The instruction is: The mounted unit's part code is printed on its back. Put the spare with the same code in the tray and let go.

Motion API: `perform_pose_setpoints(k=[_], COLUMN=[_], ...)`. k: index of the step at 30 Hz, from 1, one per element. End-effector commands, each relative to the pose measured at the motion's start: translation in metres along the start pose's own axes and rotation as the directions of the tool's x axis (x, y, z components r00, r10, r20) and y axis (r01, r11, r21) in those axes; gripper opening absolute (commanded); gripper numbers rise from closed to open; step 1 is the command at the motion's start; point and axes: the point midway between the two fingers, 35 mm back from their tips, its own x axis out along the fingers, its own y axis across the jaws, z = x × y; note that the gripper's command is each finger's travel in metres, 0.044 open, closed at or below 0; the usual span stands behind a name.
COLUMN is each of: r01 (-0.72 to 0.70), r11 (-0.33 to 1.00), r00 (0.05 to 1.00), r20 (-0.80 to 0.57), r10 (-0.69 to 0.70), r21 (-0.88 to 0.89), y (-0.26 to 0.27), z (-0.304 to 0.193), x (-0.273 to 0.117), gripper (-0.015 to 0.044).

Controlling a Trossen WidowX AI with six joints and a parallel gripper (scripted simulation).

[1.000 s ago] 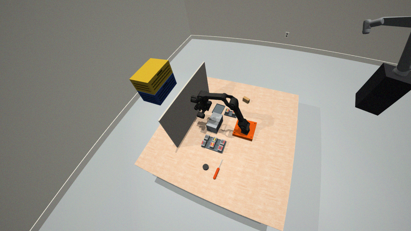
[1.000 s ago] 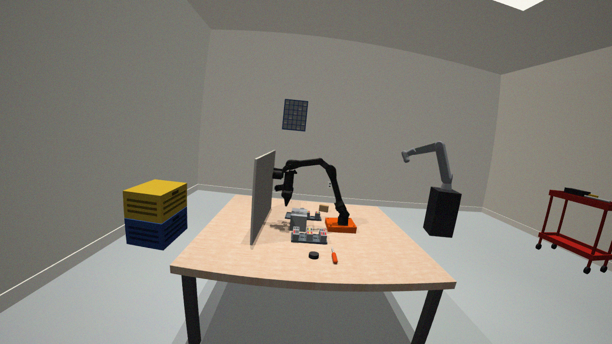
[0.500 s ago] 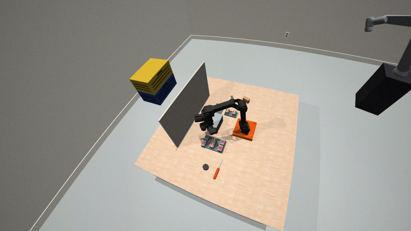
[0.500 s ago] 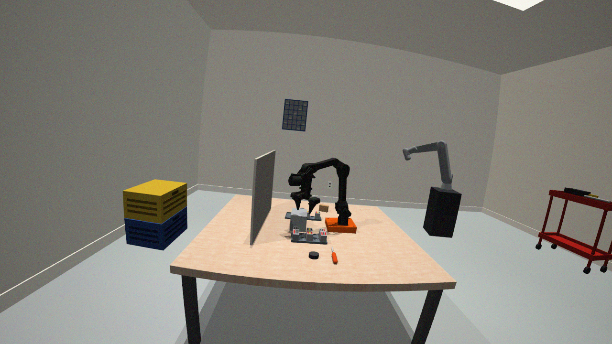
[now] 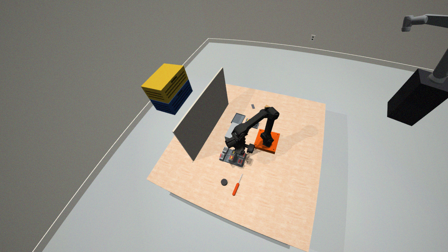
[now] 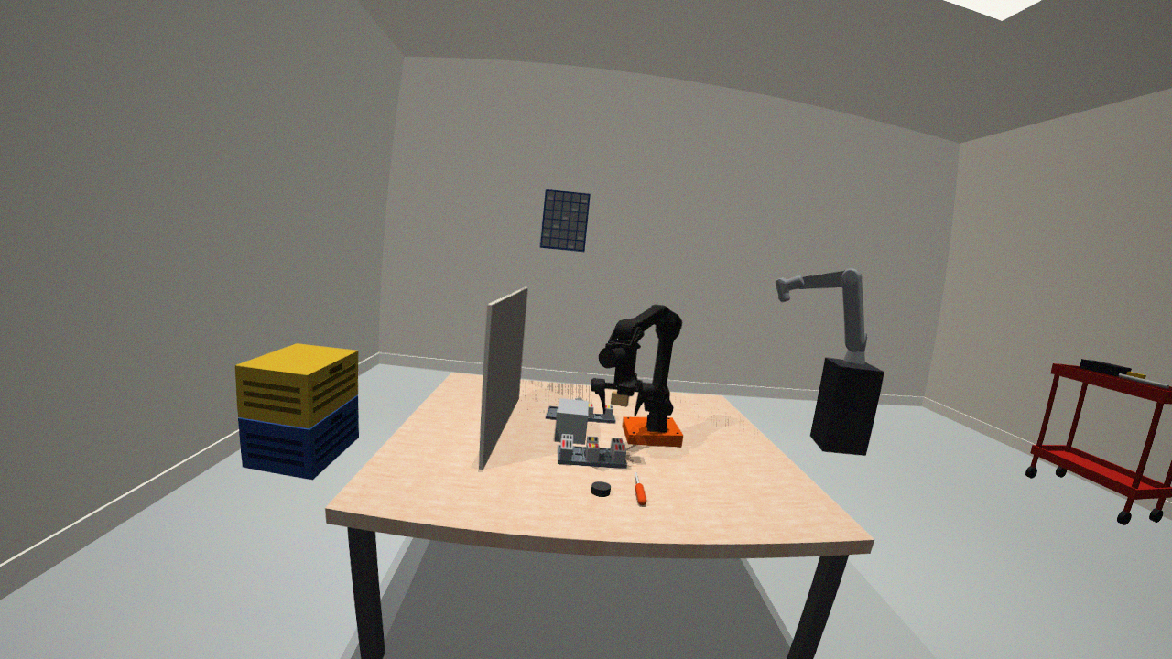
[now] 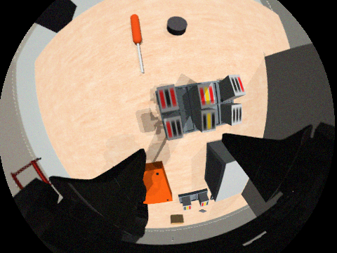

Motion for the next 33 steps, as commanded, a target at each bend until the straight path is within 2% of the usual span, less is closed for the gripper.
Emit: perform_pose_setpoints(k=[1,5,6,33], r01=[0.001,0.001,0.001,0.001], r11=[1.000,1.000,1.000,1.000], r00=[1.000,1.000,1.000,1.000], r20=[-0.005,-0.005,-0.005,-0.005], r10=[-0.001,-0.001,-0.001,-0.001], r21=[-0.025,-0.025,-0.025,-0.025], y=[0.003,0.004,0.004,0.003], z=[-0.001,-0.004,-0.005,-0.005], x=[0.003,0.025,0.031,0.067], gripper=[0.0414,0.0309,0.0300,0.0300])
